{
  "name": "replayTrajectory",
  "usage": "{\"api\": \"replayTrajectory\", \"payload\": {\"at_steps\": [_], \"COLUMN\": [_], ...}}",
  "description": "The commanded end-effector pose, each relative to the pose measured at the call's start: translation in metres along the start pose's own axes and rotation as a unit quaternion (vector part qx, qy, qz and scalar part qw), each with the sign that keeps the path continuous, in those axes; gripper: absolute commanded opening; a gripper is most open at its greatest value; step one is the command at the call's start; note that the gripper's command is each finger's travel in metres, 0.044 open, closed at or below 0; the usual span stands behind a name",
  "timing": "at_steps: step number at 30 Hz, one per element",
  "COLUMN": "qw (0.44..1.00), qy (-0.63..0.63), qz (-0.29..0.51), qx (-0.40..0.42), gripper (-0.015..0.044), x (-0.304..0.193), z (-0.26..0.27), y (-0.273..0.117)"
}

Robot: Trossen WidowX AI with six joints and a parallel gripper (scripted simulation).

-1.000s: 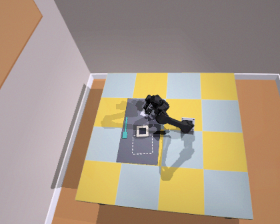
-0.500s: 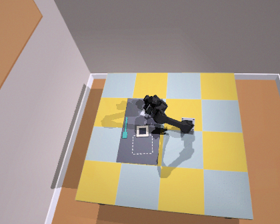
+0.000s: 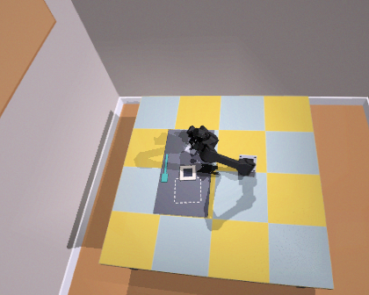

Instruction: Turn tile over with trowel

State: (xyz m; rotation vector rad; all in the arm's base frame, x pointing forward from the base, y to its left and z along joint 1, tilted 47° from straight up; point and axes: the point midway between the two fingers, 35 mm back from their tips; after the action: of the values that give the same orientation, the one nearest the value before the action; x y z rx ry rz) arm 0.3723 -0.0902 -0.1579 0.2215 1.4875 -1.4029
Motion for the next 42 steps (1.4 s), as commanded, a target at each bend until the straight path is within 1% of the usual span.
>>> {"api": "replayTrajectory", "payload": {"at_steps": [1, 7, 28, 31, 42], "qw": [1.000, 1.000, 1.000, 1.000, 1.000], "qy": [0.001, 0.001, 0.001, 0.001, -0.001], "qz": [-0.001, -0.001, -0.001, -0.001, -0.001], "qx": [0.004, 0.004, 0.004, 0.003, 0.003], "gripper": [0.0300, 0.0142, 0.0002, 0.0000, 0.0000], "x": [0.000, 0.000, 0.000, -0.001, -0.009], "z": [0.001, 0.001, 0.001, 0.007, 0.044], "y": [0.005, 0.005, 0.005, 0.001, -0.032]}}
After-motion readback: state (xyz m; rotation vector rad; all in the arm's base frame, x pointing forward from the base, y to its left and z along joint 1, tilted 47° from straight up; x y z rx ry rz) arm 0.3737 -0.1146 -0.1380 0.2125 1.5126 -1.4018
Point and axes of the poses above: the point midway between the two fingers, 35 mm back from their tips, its own y axis out along the fingers, its own z axis across the jaws, x = y × z, and after that the axes turned 12 degrees about y, right-handed
